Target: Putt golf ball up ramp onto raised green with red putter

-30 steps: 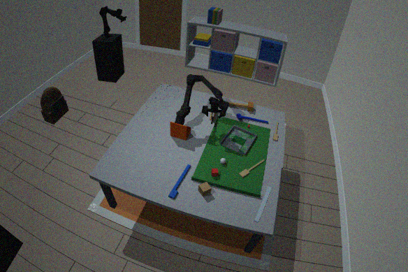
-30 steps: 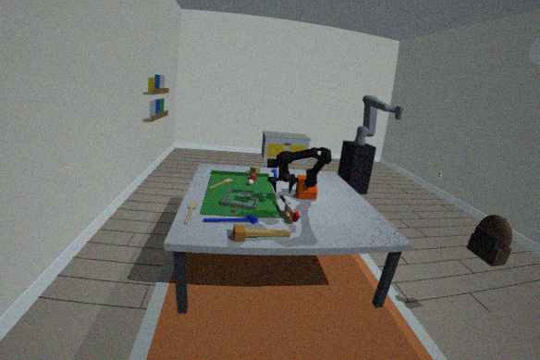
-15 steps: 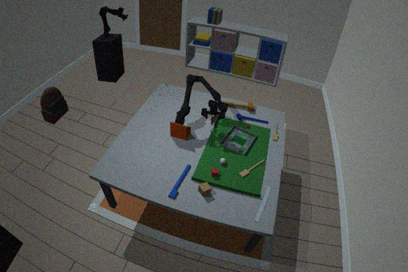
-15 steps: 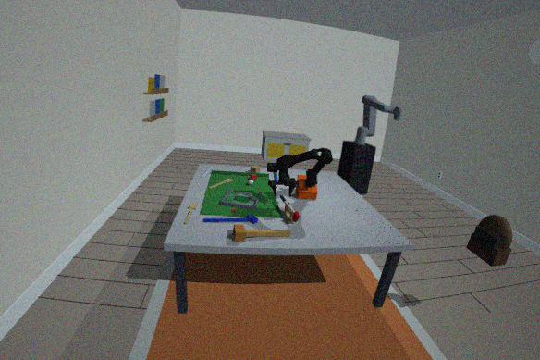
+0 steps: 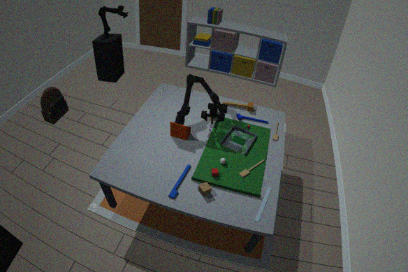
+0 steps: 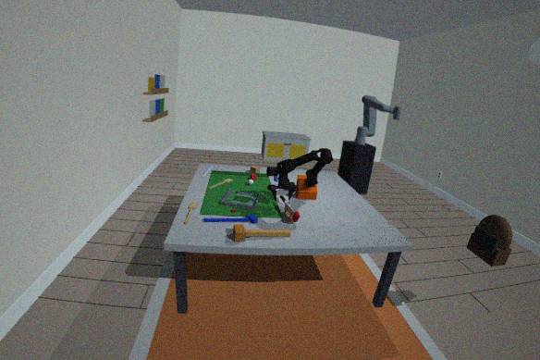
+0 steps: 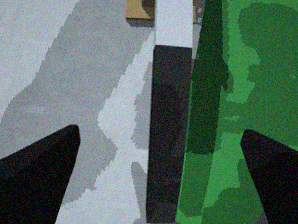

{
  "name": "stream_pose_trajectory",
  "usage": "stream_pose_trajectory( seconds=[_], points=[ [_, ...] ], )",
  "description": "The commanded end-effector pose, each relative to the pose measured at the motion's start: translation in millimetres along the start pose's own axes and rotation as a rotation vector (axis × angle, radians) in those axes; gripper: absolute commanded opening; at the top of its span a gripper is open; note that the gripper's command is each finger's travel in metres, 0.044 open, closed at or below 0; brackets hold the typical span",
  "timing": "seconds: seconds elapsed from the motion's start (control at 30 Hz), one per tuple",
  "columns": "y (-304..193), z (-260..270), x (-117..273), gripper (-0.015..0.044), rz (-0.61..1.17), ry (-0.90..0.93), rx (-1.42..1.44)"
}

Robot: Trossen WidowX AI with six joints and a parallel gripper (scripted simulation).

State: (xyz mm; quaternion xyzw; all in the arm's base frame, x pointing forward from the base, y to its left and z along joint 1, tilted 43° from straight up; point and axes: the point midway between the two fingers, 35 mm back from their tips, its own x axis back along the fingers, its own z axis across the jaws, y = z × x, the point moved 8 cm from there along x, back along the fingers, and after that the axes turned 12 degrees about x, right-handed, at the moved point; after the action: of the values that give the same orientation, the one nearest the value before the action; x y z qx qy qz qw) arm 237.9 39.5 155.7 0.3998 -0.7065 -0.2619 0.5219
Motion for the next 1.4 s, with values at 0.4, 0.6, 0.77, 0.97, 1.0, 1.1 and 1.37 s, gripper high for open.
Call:
stream_pose_trajectory(
  seconds=[0.4, 0.6, 0.77, 0.97, 1.0, 1.1, 1.37],
  points=[
    [-3, 1, -16, 0.0414, -0.007, 0.000, 0.001],
    [-3, 1, -16, 0.0256, -0.007, 0.000, 0.001],
    [-3, 1, -16, 0.0125, -0.007, 0.000, 0.001],
    [-3, 1, -16, 0.0007, -0.007, 0.000, 0.001],
    [-3, 1, -16, 0.0000, -0.007, 0.000, 0.001],
    [-3, 1, -15, 0.0000, -0.006, 0.000, 0.001],
    [-1, -3, 9, 0.0000, 0.008, 0.004, 0.000]
  ],
)
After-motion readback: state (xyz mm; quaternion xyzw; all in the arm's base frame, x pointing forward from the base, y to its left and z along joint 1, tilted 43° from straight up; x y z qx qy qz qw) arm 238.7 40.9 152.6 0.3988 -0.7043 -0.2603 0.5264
